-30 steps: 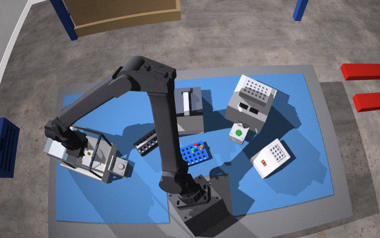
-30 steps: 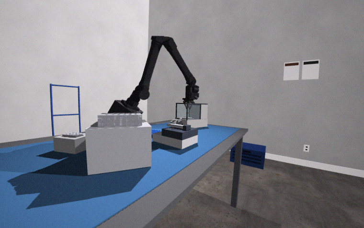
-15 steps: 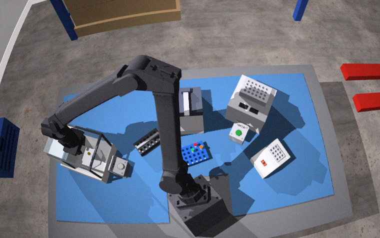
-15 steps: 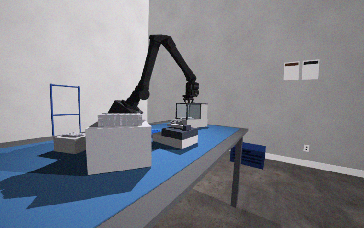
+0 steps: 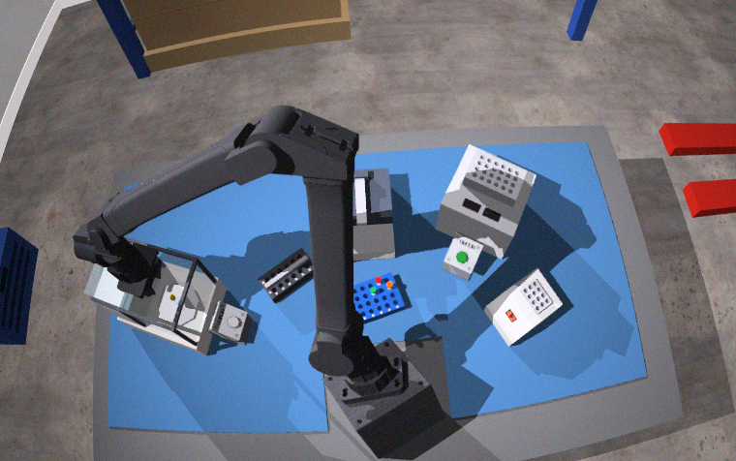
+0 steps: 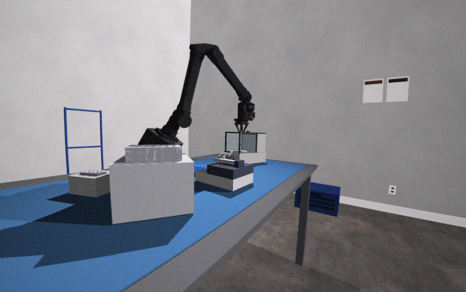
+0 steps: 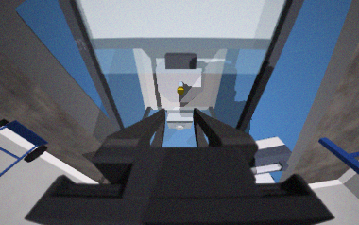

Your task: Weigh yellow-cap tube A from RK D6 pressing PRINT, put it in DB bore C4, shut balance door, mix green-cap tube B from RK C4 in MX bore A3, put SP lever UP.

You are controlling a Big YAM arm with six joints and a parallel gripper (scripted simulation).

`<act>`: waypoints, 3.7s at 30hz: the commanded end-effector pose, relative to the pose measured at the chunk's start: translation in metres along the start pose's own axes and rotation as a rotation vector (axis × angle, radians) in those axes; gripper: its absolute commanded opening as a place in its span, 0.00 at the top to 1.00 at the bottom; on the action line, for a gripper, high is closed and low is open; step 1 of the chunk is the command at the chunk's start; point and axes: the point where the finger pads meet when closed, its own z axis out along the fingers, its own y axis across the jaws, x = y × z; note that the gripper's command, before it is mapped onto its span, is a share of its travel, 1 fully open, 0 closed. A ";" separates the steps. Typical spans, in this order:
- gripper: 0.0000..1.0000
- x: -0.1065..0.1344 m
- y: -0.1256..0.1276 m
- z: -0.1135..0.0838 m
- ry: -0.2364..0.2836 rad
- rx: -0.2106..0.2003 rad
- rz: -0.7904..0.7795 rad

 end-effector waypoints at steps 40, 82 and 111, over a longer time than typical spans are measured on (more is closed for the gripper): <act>0.64 -0.016 -0.005 -0.086 -0.051 -0.010 0.032; 0.64 -0.009 -0.003 -0.072 -0.018 -0.003 0.019; 0.70 -0.011 -0.002 -0.079 -0.024 -0.005 0.017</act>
